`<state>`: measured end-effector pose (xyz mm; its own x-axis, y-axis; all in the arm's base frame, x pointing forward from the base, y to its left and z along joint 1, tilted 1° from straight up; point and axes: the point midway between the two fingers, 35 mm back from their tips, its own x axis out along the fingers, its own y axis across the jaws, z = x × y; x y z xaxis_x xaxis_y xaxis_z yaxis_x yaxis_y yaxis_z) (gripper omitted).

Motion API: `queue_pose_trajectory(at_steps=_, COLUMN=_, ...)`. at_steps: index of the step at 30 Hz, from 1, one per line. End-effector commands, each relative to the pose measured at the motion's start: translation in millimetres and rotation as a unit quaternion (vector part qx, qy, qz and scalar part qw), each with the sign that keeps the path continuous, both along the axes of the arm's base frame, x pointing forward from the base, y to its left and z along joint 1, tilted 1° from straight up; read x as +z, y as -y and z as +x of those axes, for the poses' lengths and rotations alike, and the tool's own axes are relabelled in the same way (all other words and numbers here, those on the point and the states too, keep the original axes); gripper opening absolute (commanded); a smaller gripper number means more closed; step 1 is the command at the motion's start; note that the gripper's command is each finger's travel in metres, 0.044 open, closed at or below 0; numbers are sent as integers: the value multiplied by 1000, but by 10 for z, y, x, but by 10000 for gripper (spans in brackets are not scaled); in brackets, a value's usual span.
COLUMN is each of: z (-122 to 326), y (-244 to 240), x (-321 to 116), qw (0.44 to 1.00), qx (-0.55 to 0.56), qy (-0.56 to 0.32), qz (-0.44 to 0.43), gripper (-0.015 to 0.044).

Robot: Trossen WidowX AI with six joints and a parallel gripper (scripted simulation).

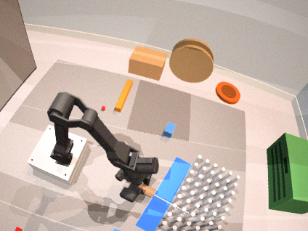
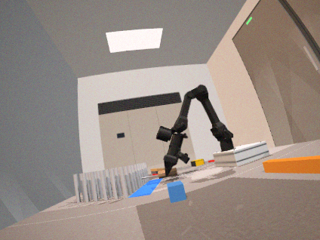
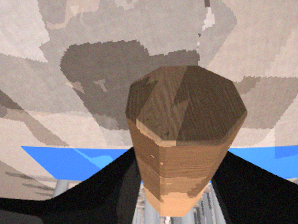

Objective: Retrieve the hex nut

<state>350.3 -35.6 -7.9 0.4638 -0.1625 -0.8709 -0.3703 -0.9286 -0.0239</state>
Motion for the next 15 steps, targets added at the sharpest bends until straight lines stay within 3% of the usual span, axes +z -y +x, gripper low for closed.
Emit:
queue_pose_trajectory(at_steps=1, z=71, y=6, x=44, qw=1000, qx=3, qy=8, qz=0, gripper=0)
queue_pose_trajectory(at_steps=15, z=154, y=39, x=48, qw=1000, qx=3, qy=8, qz=-1, gripper=0)
